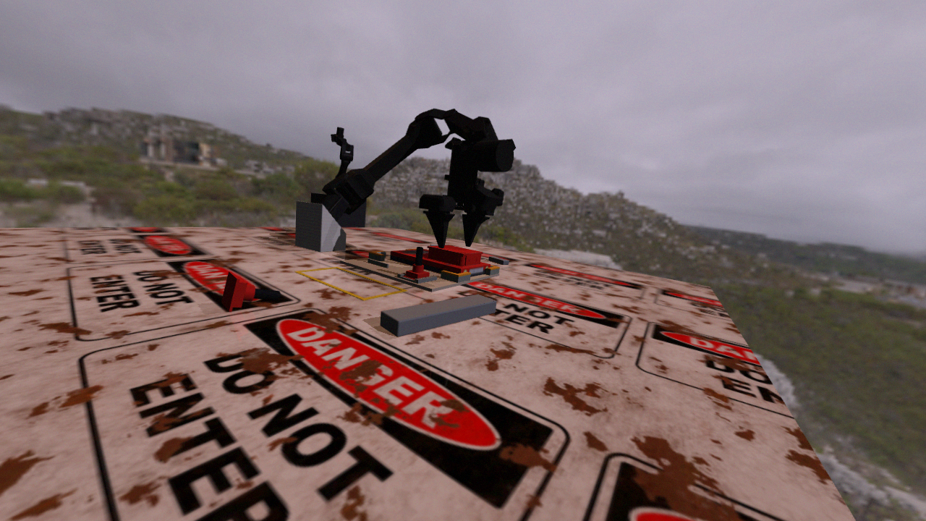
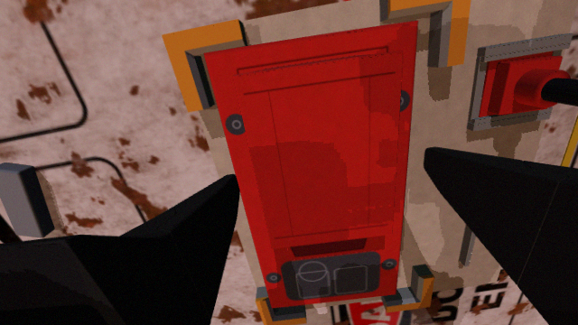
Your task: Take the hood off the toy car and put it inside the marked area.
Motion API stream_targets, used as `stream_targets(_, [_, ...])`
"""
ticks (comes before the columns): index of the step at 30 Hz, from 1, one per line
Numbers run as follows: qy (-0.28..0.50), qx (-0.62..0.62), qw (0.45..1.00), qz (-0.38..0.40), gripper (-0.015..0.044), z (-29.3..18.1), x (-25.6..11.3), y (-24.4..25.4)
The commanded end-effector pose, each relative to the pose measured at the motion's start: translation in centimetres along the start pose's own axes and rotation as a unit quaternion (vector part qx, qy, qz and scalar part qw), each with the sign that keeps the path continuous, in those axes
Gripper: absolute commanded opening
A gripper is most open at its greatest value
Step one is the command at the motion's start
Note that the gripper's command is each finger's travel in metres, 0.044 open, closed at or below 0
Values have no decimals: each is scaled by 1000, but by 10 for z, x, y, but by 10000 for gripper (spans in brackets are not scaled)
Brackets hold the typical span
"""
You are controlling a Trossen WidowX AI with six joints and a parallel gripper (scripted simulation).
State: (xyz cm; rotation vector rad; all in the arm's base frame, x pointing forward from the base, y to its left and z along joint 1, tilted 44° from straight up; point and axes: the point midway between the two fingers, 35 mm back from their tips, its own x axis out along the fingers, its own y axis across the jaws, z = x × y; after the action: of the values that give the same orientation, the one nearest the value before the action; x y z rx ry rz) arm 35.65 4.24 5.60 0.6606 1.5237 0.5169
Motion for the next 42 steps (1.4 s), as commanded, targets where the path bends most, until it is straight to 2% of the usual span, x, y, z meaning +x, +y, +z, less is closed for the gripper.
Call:
stream_targets(1, [1, 2, 1000, 3, 440, -1, 2, 1])
stream_targets(40, [1, 2, 1000, 3, 440, -1, 21, 1])
stream_targets(42, [0, 0, 1000, 0, 388, 0, 19, 1])
